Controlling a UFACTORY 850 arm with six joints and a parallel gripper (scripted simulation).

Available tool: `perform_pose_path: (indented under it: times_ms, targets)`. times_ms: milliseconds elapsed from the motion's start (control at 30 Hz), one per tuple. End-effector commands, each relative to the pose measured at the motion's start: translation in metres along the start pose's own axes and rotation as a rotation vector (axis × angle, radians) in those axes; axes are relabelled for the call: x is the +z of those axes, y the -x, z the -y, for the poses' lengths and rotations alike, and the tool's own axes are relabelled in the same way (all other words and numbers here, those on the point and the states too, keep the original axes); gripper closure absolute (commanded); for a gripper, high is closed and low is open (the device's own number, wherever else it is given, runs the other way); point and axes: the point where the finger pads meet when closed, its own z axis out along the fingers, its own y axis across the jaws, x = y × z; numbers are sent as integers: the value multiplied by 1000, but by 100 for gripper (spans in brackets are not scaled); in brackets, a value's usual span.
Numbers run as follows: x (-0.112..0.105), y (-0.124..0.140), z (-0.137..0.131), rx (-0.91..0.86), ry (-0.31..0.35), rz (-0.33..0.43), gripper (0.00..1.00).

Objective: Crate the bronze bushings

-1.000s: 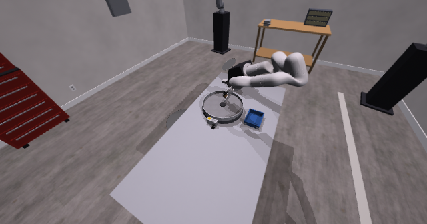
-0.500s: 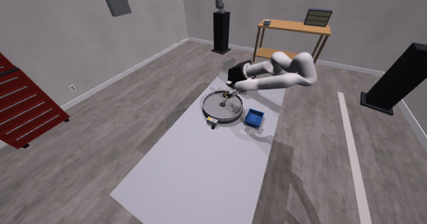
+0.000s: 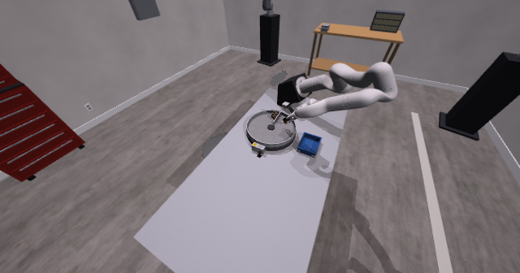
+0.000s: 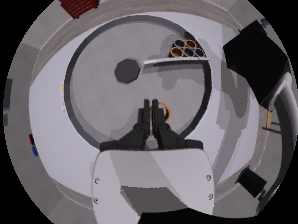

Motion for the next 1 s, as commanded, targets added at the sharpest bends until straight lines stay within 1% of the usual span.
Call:
perform_pose_path:
  times_ms: [0, 67, 567, 633, 967]
  targets:
    - [-18, 19, 3, 4, 24, 2, 100]
    - [-18, 19, 3, 4, 24, 2, 100]
    - [-67, 78, 10, 4, 24, 2, 100]
    - [-67, 78, 10, 4, 24, 2, 100]
    - [-102, 119, 16, 4, 24, 2, 100]
